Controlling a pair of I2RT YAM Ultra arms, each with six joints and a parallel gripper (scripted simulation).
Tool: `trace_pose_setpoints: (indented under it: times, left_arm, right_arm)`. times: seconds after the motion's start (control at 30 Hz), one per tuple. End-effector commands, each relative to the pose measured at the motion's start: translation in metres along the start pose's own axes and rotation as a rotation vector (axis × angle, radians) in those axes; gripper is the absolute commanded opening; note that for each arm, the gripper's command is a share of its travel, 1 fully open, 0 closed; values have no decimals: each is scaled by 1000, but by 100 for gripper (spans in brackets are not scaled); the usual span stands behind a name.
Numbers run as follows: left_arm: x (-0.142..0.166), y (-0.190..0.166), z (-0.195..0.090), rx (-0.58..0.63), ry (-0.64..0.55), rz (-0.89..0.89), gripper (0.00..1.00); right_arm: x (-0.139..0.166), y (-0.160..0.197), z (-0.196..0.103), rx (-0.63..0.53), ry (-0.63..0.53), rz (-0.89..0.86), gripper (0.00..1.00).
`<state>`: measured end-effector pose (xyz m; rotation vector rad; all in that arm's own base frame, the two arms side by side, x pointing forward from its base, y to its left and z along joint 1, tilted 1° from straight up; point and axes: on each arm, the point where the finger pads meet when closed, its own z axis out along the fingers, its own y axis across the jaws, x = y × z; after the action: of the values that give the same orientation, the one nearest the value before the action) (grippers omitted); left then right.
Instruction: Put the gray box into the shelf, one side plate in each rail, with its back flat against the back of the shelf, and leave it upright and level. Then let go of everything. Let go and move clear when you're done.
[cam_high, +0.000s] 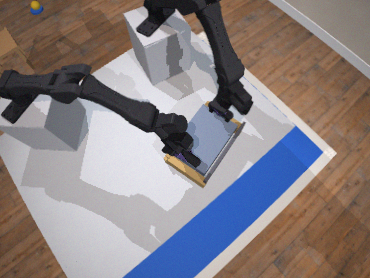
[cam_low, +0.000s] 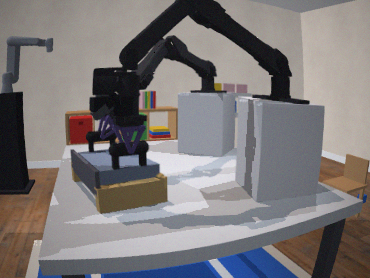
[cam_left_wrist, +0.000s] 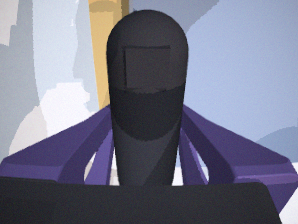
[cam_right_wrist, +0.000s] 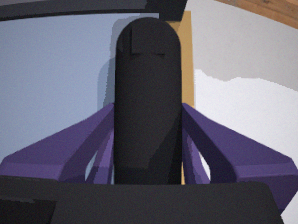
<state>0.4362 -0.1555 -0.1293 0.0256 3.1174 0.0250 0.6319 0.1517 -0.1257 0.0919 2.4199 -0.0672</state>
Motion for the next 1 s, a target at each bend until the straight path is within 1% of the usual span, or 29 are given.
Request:
trace_pose_setpoints:
  times: [0.0, 0.03, 0.07, 0.2, 0.27, 0.3, 0.37, 0.47, 0.53, 0.57, 0.6, 0.83, 0.9, 0.97]
  left_arm:
    - [-46, -9, -45, 51, -117, -29, 15]
    - [-42, -5, -32, 42, -89, -32, 15]
    - [-48, -7, -36, 52, -110, -31, 15]
    - [-57, -8, -50, 57, -134, -32, 15]
    - [-62, -9, -55, 62, -146, -30, 15]
    - [-55, -8, -32, 50, -109, -29, 15]
    - [-66, -12, -46, 69, -157, -29, 15]
    - [-74, -15, -59, 77, -189, -30, 15]
    - [-74, -15, -59, 77, -189, -30, 15]
    - [-67, -17, -50, 69, -167, -20, 15]
    - [-73, -18, -59, 77, -189, -22, 15]
    - [-71, -19, -57, 74, -183, -20, 15]
    - [-71, -20, -56, 74, -183, -18, 15]
    - [-70, -21, -55, 71, -185, -16, 15]
  right_arm:
    - [-54, 7, -16, -4, -93, 13, 15]
    - [-53, 0, -11, 3, -87, 19, 15]
    - [-59, 3, -13, -4, -100, 21, 15]
    - [-71, 0, -15, -4, -111, 27, 15]
    - [-69, 0, -11, -2, -111, 25, 15]
    - [-69, 2, -11, -3, -113, 23, 15]
    - [-77, 1, -16, -4, -124, 28, 15]
    - [-100, 10, -28, -28, -186, 42, 15]
    - [-100, 10, -28, -28, -186, 42, 15]
    - [-100, 10, -28, -28, -186, 42, 15]
    - [-101, 7, -28, -25, -186, 44, 15]
    - [-98, 5, -26, -23, -179, 45, 15]
    - [-89, 2, -18, -17, -164, 43, 15]
    - [-70, 3, -6, -12, -136, 33, 15]
